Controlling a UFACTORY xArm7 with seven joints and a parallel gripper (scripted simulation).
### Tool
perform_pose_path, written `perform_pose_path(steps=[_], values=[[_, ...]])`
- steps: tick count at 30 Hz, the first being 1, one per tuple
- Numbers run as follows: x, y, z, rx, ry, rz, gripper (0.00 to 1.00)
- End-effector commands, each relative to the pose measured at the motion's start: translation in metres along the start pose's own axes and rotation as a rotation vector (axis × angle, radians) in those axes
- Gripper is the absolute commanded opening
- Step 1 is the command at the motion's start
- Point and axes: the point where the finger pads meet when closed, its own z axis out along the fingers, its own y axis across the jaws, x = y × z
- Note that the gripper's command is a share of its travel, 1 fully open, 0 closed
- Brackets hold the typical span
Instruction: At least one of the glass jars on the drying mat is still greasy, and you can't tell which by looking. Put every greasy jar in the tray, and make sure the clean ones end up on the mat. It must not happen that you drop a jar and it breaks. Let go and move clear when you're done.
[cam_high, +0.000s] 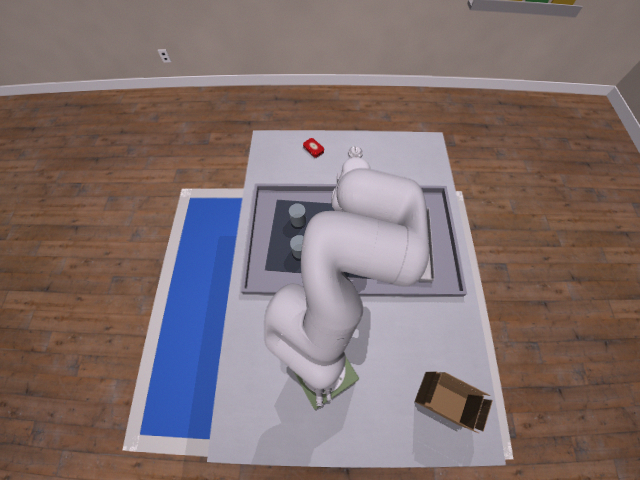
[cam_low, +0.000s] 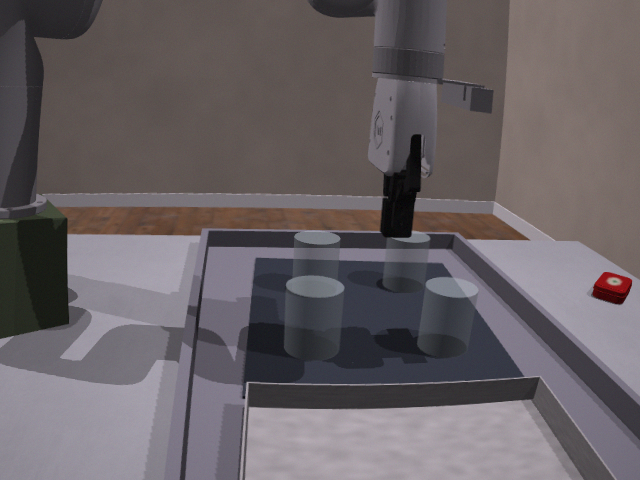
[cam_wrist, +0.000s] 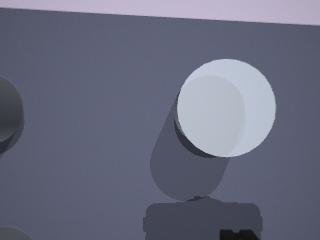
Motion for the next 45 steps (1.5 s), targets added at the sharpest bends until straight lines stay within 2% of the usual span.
perform_pose_path(steps=[1, 3, 18, 20, 24, 26, 35, 37, 45], values=[[0.003, -0.032, -0.003, 0.002, 0.001, -0.004, 0.0], [0.003, -0.032, -0.003, 0.002, 0.001, -0.004, 0.0], [0.012, -0.155, -0.003, 0.002, 0.001, -0.004, 0.0], [0.012, -0.155, -0.003, 0.002, 0.001, -0.004, 0.0], [0.014, -0.187, -0.003, 0.002, 0.001, -0.004, 0.0], [0.014, -0.187, -0.003, 0.002, 0.001, -0.004, 0.0], [0.014, -0.187, 0.04, 0.002, 0.001, -0.004, 0.0], [0.014, -0.187, 0.04, 0.002, 0.001, -0.004, 0.0], [0.014, -0.187, 0.074, 0.002, 0.001, -0.004, 0.0]])
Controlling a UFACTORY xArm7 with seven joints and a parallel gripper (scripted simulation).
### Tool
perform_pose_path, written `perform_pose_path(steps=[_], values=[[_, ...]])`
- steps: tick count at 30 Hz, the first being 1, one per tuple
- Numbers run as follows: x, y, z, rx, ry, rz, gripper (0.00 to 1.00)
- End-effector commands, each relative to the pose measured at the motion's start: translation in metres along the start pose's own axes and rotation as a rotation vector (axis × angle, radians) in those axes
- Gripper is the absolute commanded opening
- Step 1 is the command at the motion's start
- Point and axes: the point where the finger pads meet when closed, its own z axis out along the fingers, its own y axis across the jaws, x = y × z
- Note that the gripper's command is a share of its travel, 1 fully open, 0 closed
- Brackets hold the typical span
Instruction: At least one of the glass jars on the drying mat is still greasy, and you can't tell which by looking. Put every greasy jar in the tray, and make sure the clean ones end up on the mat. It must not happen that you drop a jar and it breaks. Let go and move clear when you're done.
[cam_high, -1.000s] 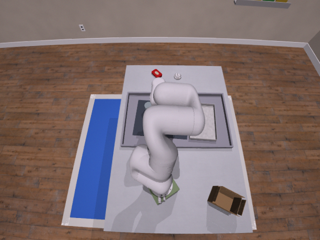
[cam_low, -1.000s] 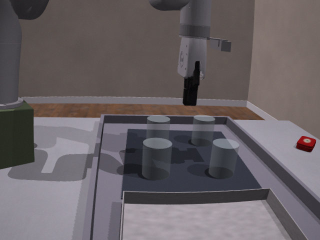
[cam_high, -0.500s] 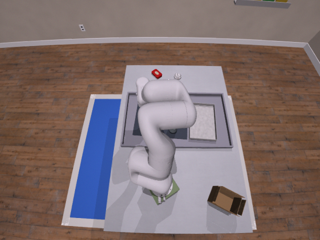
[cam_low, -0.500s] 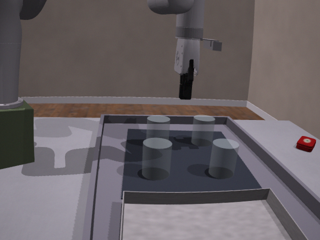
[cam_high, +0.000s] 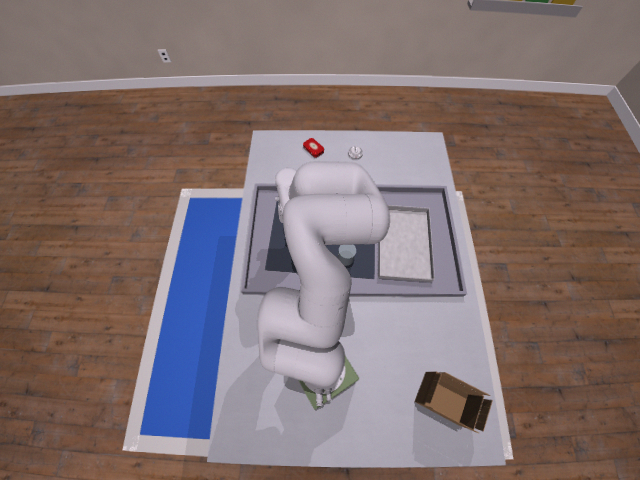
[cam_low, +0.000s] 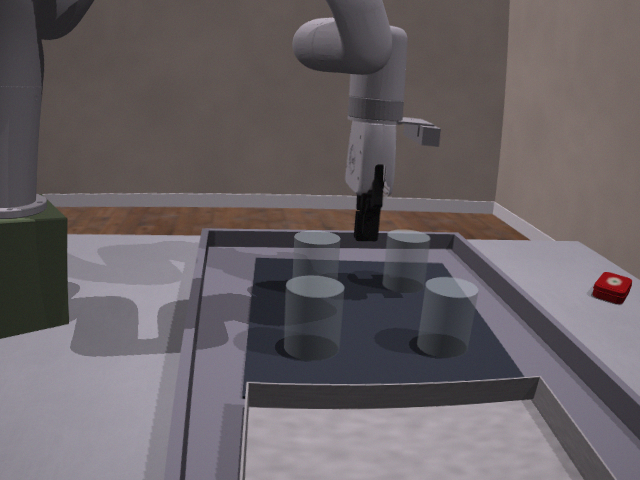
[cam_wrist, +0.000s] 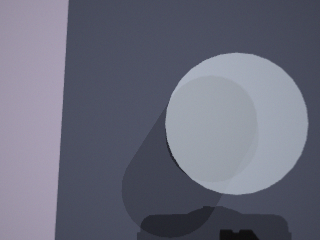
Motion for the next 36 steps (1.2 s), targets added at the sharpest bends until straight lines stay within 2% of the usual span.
perform_pose_path(steps=[1, 36], values=[[0.0027, -0.0005, 0.0097, -0.001, 0.005, 0.001, 0.0], [0.0123, -0.0004, 0.0097, -0.001, 0.005, 0.001, 0.0]])
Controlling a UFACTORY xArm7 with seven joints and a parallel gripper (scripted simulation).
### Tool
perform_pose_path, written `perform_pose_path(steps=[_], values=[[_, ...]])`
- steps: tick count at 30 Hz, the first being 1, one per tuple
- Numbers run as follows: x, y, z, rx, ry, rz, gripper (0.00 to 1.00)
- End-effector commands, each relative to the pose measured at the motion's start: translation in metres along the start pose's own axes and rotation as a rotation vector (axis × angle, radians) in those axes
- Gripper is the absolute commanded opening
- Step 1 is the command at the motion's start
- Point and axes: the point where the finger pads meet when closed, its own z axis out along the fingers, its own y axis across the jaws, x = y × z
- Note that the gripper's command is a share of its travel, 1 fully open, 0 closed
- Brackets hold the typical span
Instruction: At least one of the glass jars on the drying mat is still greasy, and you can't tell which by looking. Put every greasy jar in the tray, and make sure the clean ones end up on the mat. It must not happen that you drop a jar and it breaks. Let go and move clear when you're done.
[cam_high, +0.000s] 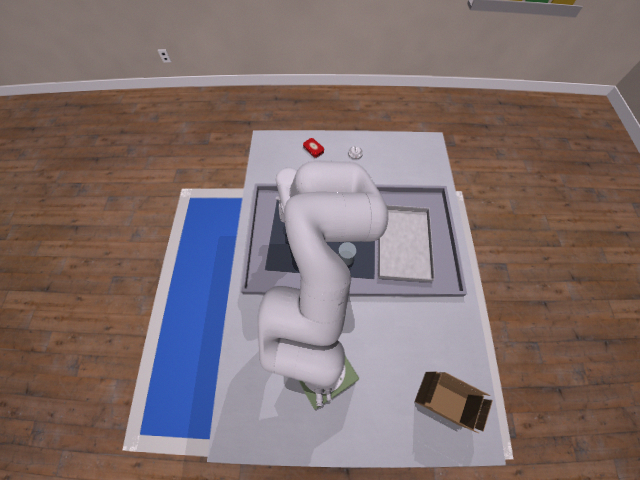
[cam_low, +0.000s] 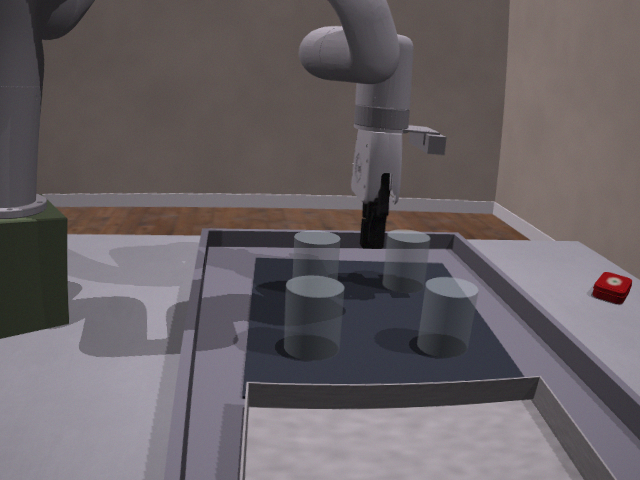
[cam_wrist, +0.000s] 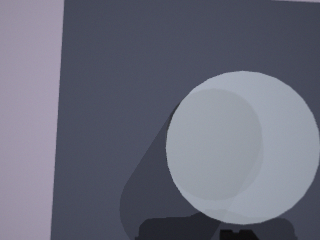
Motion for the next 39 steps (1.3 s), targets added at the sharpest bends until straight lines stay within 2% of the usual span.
perform_pose_path(steps=[1, 39], values=[[0.0031, -0.0003, -0.0014, 0.0, 0.004, 0.0, 0.0], [0.0127, -0.0003, -0.003, 0.0, 0.004, 0.0, 0.0]])
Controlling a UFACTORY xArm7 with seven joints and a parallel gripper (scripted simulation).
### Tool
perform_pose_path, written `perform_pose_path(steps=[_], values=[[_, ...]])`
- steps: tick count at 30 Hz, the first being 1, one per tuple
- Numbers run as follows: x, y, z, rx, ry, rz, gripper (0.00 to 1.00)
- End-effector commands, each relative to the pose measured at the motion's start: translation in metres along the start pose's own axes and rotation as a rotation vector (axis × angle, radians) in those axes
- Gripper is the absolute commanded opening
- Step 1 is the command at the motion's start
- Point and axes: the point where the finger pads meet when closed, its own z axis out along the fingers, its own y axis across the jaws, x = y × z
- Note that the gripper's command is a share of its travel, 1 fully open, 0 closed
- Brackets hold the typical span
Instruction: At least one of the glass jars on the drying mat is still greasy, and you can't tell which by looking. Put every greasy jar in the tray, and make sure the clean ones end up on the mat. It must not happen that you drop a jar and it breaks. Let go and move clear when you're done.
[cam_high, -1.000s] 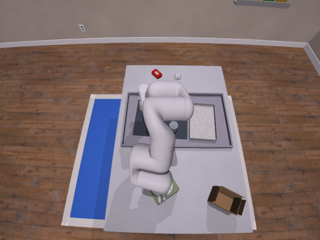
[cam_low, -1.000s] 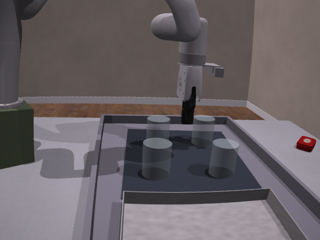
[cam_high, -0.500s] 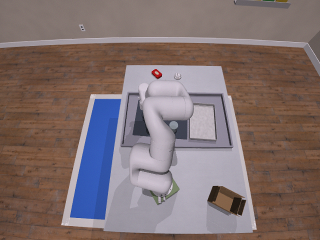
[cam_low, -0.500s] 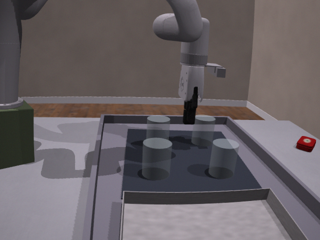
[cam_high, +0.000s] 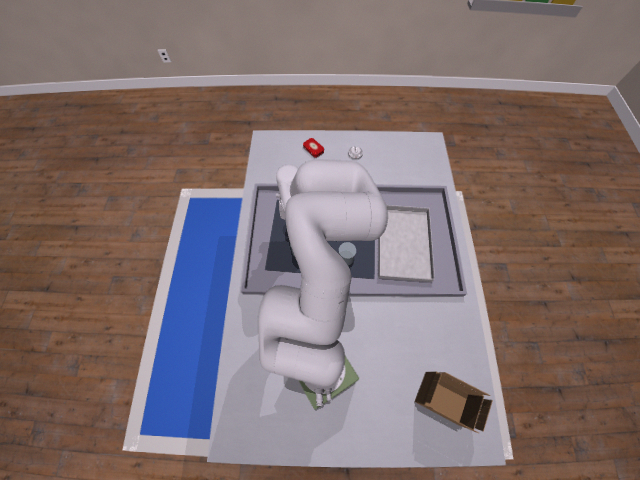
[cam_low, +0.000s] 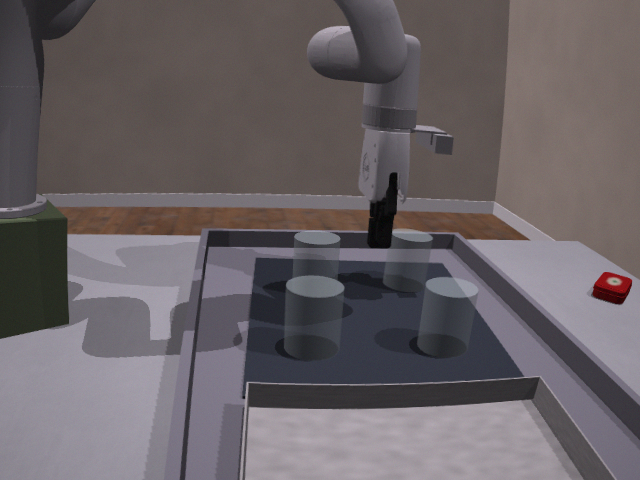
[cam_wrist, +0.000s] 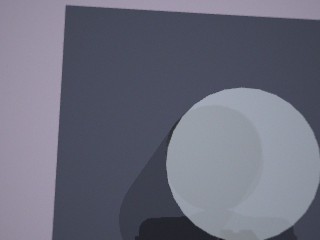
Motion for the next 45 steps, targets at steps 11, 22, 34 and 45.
perform_pose_path(steps=[11, 22, 34, 45], values=[[0.0032, -0.0003, -0.0028, 0.0, 0.004, 0.0, 0.0], [0.0044, -0.0003, -0.0037, 0.0, 0.004, 0.0, 0.0], [0.006, -0.0003, -0.005, 0.0, 0.004, 0.0, 0.0], [0.0072, -0.0003, -0.006, 0.0, 0.004, 0.0, 0.0]])
